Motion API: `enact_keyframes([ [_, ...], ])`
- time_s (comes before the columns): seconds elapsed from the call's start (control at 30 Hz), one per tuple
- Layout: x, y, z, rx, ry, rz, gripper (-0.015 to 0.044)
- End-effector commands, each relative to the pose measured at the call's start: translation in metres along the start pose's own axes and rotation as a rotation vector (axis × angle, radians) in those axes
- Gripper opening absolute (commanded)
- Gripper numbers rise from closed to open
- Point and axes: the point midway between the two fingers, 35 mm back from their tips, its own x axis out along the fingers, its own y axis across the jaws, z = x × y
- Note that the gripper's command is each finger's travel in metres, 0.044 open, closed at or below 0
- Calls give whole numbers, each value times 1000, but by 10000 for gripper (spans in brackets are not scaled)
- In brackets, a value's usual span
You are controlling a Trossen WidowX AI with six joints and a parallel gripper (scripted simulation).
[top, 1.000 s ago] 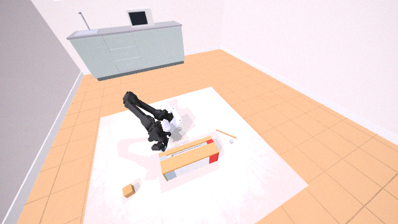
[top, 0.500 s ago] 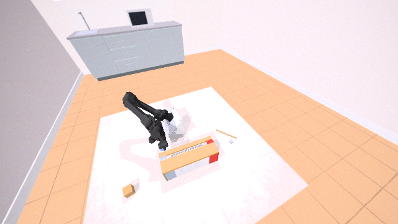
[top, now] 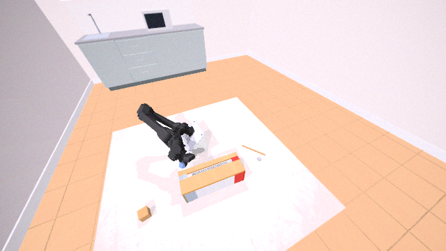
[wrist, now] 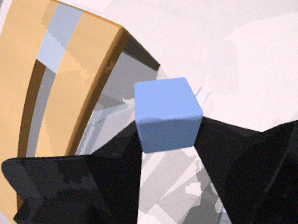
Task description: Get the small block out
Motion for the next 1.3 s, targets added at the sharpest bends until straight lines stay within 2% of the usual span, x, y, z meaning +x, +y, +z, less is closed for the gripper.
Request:
enact_keyframes([
  [0.0,-3,0,2,-144,-7,-6,0],
  [1.27,-30,-1,5,-1661,-19,-81,0],
])
